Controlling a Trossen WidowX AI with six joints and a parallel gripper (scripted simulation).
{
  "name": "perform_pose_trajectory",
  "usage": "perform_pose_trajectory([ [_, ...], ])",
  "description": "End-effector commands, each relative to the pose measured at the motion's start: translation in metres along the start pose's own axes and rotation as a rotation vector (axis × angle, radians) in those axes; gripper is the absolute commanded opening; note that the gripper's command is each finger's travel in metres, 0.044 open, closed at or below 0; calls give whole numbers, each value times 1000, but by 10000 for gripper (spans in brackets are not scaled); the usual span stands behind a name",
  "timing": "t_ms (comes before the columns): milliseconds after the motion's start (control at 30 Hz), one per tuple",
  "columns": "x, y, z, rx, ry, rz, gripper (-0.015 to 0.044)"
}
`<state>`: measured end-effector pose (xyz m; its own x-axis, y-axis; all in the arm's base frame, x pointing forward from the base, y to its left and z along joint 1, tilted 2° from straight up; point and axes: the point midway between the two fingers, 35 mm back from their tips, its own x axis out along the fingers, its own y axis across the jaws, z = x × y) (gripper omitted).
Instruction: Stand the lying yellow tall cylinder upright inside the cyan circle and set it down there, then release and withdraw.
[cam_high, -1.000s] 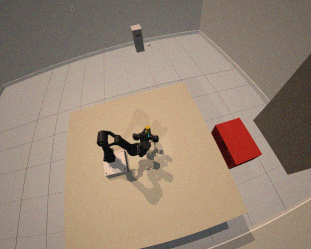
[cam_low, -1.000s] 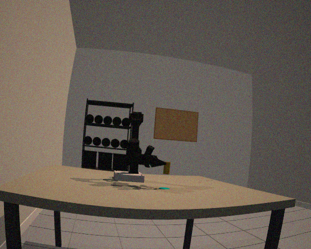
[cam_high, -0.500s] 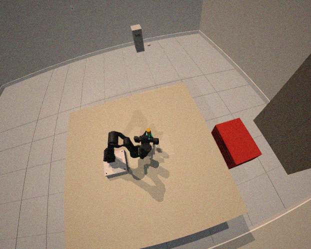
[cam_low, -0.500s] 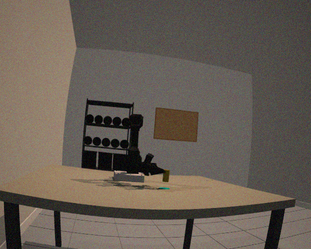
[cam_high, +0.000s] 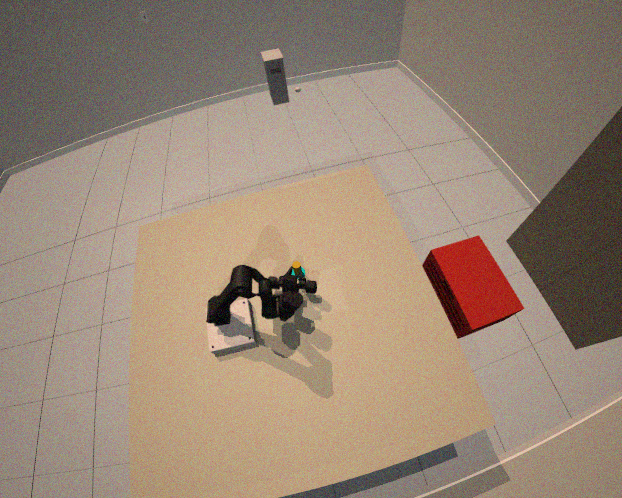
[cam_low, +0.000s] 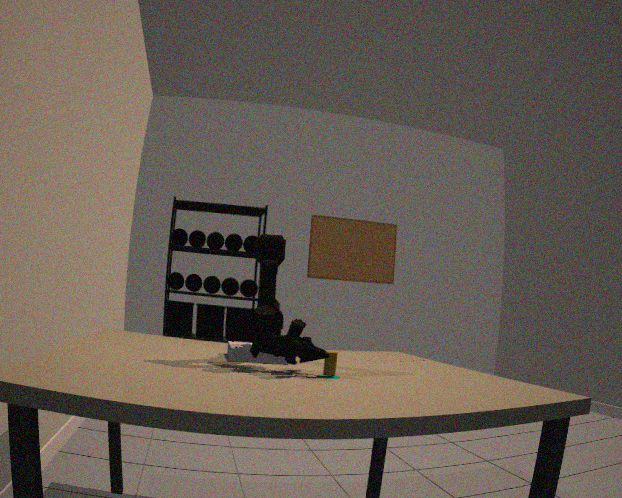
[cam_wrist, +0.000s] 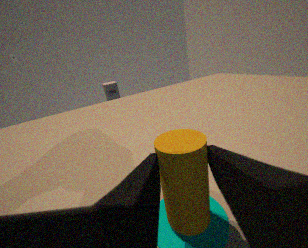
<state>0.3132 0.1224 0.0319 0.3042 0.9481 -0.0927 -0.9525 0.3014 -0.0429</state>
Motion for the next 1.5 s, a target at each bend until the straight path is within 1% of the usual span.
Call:
perform_pose_trajectory([
  [0,0,1,-4,-8,-3,4,105],
  [267,0,1,-4,-8,-3,4,105],
  [633,0,1,-4,-8,-3,4,394],
  [833,0,0,-1,-8,-3,4,400],
  [1467,-6,0,83,-9,-6,10,400],
])
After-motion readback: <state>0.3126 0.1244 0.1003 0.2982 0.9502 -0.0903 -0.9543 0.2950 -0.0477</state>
